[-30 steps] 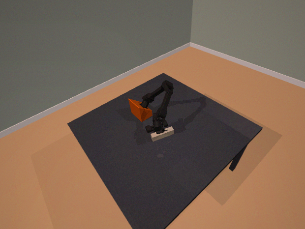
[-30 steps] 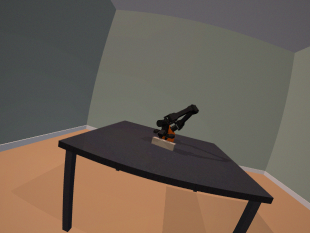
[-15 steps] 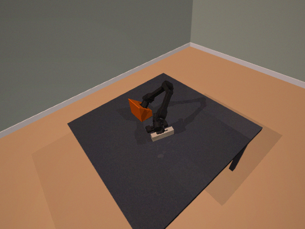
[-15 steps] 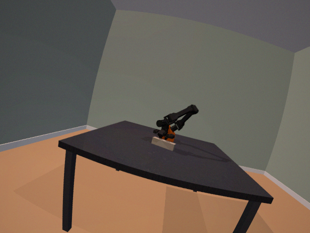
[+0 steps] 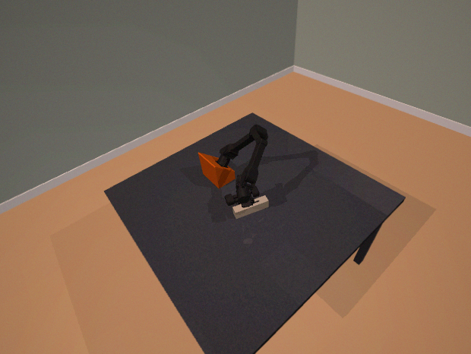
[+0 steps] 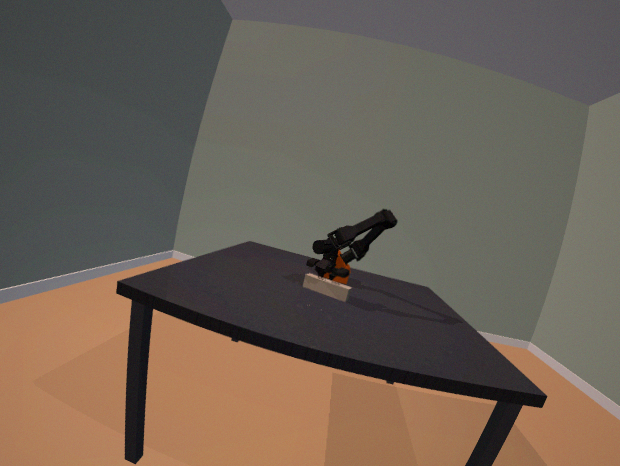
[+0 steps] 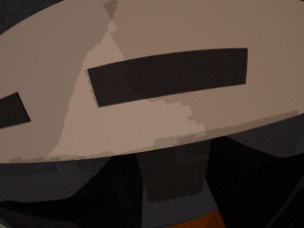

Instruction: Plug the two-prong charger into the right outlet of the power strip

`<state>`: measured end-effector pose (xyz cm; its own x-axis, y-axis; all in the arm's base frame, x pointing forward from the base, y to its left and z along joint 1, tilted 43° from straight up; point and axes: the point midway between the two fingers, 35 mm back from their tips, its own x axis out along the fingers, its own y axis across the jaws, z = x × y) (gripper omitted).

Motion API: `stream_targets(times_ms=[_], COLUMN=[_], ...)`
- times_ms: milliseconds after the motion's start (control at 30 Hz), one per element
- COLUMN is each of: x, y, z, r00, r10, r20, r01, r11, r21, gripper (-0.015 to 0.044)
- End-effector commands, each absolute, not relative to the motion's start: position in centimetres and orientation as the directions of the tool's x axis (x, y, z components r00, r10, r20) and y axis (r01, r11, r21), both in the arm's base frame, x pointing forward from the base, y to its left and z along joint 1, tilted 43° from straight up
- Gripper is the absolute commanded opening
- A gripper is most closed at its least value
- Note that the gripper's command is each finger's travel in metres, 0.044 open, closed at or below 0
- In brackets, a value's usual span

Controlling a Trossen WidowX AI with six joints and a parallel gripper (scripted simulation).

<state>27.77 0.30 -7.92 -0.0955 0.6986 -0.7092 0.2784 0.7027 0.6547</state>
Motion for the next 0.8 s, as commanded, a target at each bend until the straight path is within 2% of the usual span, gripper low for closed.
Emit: stream_targets(times_ms=[0, 767], x=[28.71, 28.43], y=[0.09, 0.19], z=[-7.97, -7.94], r00=[-0.068, -0.068], r10=[0.691, 0.691], r20=[-0.72, -0.72], r01=[0.255, 0.256], r11=[0.709, 0.709], r21=[0.657, 0.657], gripper=[0.0, 0.0])
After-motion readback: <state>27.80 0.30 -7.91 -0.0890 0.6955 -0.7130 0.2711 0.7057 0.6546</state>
